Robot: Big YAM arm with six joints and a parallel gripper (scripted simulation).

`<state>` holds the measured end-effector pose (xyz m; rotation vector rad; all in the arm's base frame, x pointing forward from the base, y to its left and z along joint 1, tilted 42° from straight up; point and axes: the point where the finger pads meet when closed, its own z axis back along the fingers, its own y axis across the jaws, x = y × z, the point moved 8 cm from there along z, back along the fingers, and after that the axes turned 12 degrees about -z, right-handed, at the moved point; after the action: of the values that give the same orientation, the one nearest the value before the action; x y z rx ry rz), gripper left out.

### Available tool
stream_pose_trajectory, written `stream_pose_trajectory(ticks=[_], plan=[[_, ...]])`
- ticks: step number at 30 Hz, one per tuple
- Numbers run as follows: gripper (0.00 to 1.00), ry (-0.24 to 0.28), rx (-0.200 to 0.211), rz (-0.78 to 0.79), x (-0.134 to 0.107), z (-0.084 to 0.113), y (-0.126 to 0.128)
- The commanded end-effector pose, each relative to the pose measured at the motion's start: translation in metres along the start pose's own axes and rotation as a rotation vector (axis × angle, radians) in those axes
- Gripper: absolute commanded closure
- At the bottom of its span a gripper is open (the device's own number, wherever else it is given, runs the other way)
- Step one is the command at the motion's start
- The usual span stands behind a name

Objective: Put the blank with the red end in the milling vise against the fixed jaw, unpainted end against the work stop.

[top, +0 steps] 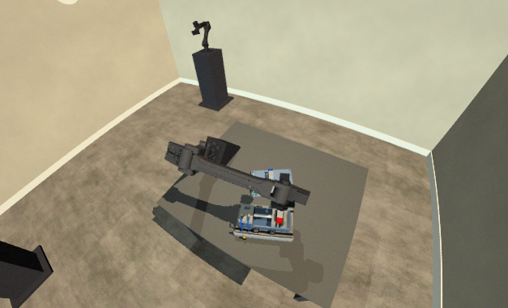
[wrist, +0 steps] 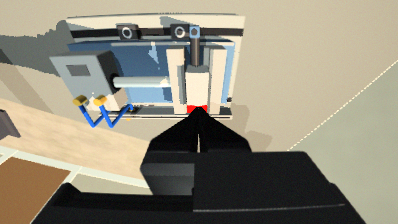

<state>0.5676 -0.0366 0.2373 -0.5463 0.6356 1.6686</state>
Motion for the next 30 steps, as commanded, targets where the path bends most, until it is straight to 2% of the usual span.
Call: stream_pose_trajectory(ticks=[1,29,30], plan=[[1.00,0.009,-0.064,-0.027,-0.011,0.037,-0.004],[1.00,0.009,-0.064,-0.026,-0.011,0.037,-0.004],[1.00,0.006,-0.034,0.003,-0.002,0.025,0.004]])
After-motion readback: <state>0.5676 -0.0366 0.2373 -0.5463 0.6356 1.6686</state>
